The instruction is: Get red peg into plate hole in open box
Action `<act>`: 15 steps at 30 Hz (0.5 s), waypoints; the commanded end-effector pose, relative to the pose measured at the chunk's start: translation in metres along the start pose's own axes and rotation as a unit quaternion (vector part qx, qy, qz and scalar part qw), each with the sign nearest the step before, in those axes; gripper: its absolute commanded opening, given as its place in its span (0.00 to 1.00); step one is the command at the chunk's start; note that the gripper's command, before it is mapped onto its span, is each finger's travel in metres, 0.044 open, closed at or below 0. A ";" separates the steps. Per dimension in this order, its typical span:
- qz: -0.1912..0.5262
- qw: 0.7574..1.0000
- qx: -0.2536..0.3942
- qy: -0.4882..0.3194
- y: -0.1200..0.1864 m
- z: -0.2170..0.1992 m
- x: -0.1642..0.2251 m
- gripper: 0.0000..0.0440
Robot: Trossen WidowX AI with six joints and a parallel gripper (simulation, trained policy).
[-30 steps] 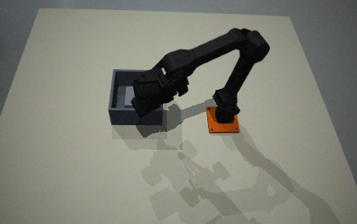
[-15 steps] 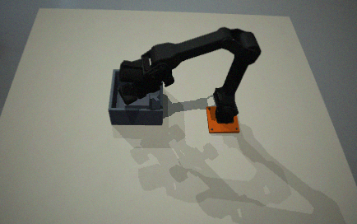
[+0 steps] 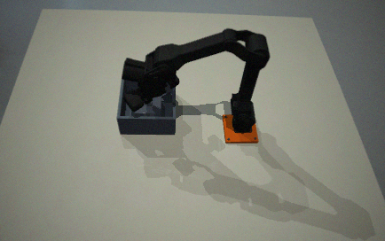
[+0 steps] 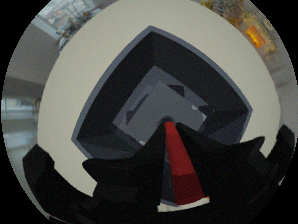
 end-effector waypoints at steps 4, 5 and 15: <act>0.025 0.999 0.001 0.034 -0.017 -0.003 -0.001 0.00; 0.029 0.999 0.001 0.039 -0.019 -0.003 -0.001 0.01; 0.063 0.996 0.007 0.068 -0.030 -0.005 -0.007 0.37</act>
Point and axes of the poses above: the point midway between the two fingers, 35 mm back from their tips, its own y axis back along the fingers, its own z axis across the jaws, x = y × z, the point moved 10 cm from there along y, back along the fingers, and after that the axes turned 8 degrees about -y, right-handed, at the moved point
